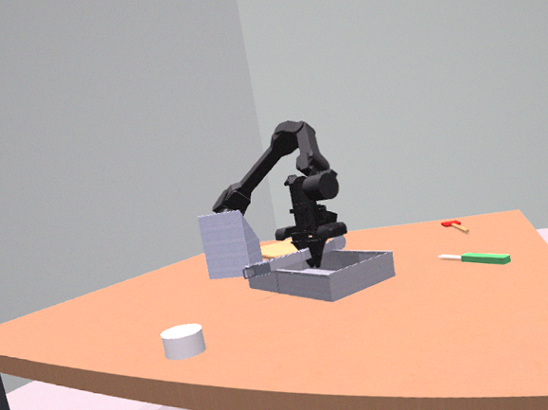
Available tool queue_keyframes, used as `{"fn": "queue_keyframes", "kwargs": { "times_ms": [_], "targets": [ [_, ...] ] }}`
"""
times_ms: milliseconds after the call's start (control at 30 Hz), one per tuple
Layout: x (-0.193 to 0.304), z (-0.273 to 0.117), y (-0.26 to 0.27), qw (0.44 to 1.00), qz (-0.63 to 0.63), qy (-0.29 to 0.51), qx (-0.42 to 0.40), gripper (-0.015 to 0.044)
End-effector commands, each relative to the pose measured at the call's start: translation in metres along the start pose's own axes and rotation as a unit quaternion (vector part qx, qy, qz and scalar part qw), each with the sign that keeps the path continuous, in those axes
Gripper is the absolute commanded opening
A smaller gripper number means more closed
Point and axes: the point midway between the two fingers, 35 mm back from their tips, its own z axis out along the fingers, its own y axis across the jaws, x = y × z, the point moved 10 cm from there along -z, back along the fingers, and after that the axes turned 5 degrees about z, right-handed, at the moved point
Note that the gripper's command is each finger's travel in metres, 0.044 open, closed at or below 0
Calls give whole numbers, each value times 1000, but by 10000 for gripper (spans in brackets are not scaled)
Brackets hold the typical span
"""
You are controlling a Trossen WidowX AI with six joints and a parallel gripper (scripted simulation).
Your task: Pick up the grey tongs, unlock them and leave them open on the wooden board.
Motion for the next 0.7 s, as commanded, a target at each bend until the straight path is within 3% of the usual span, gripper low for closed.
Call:
{"fn": "queue_keyframes", "kwargs": {
  "times_ms": [0,33,200,667],
  "targets": [
    [0,-3,0,1000,0,1,0,-126],
    [0,-9,-1,1000,0,1,0,-150],
    [1,-50,-1,1000,4,0,-2,-150],
    [-14,-51,1,999,33,0,0,-150]
  ]
}}
